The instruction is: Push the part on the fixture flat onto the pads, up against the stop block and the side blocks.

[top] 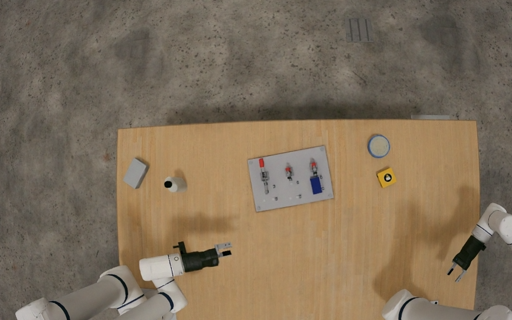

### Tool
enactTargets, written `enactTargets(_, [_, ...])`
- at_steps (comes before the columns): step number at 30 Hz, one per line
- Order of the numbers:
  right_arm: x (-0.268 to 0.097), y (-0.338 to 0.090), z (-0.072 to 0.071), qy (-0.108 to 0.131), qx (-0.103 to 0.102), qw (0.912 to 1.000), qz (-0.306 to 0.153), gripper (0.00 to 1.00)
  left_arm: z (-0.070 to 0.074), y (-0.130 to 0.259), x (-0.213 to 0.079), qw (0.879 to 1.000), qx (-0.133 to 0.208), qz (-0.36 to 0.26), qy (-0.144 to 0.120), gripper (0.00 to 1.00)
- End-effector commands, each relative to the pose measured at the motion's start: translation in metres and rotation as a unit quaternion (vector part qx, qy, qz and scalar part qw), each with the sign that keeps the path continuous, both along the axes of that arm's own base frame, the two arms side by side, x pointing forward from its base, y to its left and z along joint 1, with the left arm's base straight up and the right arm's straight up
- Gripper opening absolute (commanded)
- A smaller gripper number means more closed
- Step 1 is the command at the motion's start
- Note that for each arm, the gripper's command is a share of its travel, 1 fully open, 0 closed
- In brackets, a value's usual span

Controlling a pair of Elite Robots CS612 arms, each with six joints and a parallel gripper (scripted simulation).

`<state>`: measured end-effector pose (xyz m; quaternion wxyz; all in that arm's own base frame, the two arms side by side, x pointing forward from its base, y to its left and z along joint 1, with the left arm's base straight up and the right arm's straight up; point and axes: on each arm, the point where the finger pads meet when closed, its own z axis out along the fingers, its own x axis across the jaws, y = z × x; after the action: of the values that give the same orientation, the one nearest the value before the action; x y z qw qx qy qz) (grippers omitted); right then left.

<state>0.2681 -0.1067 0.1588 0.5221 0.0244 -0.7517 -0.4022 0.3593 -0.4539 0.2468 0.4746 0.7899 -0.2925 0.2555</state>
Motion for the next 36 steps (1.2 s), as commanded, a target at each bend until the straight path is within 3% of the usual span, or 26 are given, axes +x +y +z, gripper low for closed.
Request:
enactTargets(1, [0.0,0.0,0.0,0.0,0.0,1.0,0.0,1.0,0.001,0.0,0.0,1.0,-0.001,0.0,0.0,1.0])
enactTargets(36, [0.0,0.0,0.0,0.0,0.0,1.0,0.0,1.0,0.001,0.011,0.014,1.0,-0.001,0.015,0.0,1.0])
